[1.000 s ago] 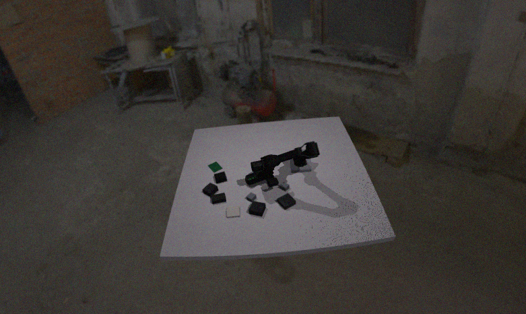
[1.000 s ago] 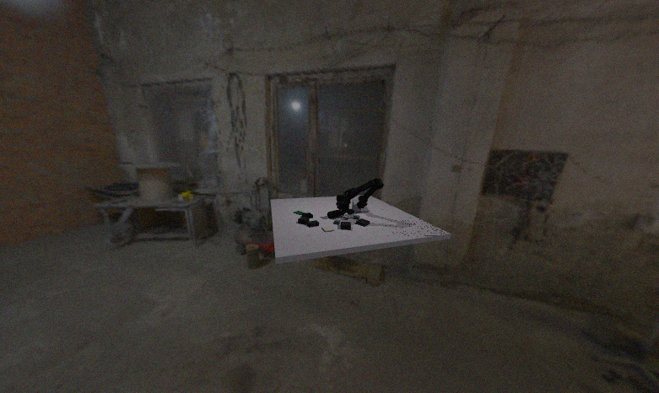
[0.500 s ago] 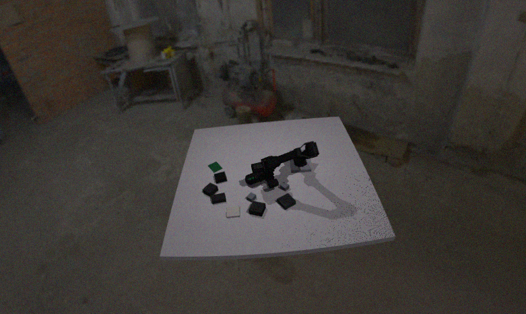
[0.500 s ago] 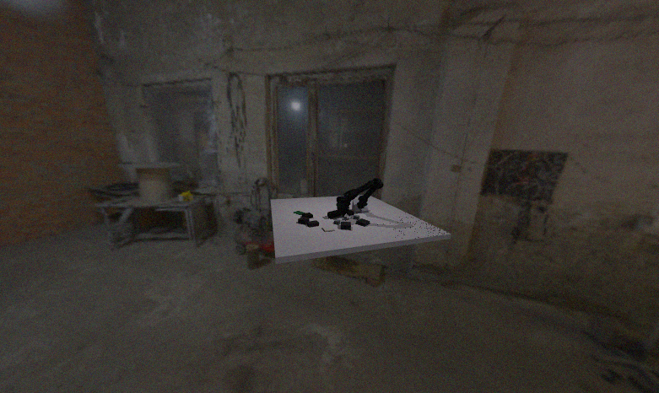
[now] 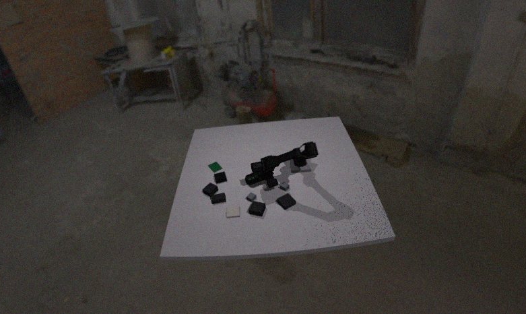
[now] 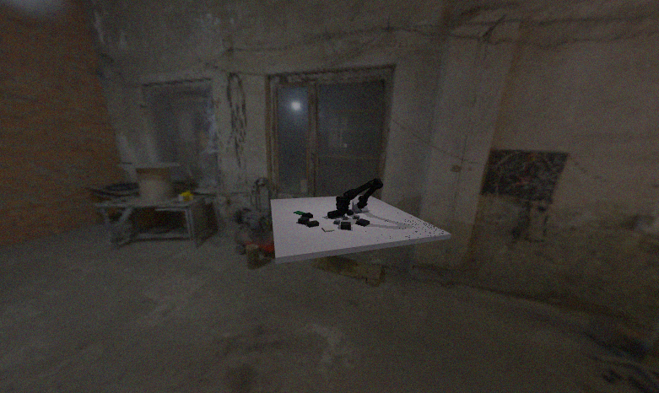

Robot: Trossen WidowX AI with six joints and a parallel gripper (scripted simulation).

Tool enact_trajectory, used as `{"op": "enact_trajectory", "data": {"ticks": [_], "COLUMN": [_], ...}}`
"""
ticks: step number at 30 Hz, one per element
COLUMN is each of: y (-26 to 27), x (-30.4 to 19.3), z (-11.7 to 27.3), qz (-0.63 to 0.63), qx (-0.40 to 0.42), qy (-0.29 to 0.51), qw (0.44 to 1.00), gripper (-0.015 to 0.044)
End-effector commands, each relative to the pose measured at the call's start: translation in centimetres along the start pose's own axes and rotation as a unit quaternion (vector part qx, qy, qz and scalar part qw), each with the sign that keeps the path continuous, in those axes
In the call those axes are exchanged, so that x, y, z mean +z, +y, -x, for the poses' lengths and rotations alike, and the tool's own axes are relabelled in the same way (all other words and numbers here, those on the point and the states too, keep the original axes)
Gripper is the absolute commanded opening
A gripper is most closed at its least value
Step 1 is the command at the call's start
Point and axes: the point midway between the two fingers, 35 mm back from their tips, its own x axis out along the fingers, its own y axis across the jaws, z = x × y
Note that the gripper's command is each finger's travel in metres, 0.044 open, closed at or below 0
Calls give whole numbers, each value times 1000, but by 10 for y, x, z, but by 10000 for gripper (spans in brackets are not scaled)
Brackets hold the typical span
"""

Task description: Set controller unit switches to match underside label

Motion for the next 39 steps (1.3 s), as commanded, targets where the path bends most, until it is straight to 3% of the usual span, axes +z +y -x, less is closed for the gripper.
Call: {"op": "enact_trajectory", "data": {"ticks": [1,39], "y": [-2,-35], "x": [0,7], "z": [-1,-11], "qz": [3,4], "qx": [-1,-2], "qy": [-1,-1], "qw": [1000,1000], "gripper": [0,0]}}
